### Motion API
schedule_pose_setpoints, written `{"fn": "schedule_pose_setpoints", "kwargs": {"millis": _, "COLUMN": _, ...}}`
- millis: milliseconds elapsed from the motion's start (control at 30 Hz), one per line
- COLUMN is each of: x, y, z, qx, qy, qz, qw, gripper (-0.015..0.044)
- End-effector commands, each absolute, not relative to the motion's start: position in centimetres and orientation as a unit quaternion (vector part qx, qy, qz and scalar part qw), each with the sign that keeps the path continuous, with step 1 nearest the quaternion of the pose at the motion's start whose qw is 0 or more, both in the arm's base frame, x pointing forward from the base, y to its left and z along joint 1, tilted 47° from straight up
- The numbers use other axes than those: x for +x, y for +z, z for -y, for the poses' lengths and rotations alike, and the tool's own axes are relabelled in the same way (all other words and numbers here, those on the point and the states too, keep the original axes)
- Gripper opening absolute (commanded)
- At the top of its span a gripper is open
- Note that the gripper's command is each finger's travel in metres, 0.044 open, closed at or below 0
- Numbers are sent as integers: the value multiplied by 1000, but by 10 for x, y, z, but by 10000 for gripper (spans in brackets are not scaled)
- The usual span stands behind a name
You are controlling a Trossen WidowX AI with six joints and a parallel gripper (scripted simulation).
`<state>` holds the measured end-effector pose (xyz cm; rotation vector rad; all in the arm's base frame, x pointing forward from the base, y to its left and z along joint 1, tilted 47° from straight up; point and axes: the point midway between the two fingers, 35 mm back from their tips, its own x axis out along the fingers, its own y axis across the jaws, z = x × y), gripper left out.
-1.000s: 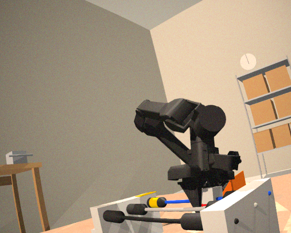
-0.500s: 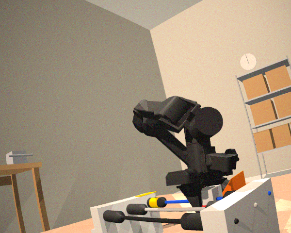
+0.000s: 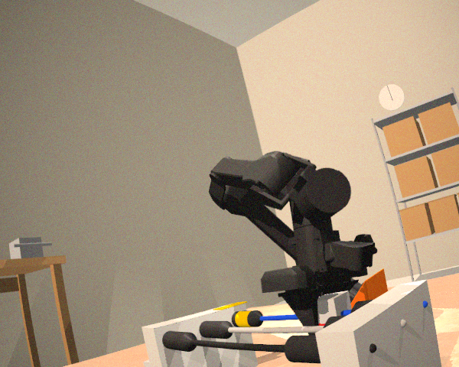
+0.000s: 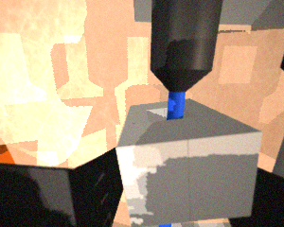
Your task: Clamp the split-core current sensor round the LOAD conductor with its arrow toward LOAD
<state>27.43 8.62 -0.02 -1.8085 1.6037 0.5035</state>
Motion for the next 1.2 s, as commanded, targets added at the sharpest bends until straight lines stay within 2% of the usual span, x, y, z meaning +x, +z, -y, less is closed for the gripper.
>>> {"fn": "schedule_pose_setpoints", "kwargs": {"millis": 0, "x": 274, "y": 0, "z": -86, "qx": -691, "qy": 192, "qz": -614, "qw": 329, "gripper": 270}}
{"fn": "schedule_pose_setpoints", "kwargs": {"millis": 1033, "x": 274, "y": 0, "z": -86, "qx": -691, "qy": 192, "qz": -614, "qw": 329, "gripper": 270}}
{"fn": "schedule_pose_setpoints", "kwargs": {"millis": 1167, "x": 274, "y": 0, "z": -86, "qx": -691, "qy": 192, "qz": -614, "qw": 329, "gripper": 375}}
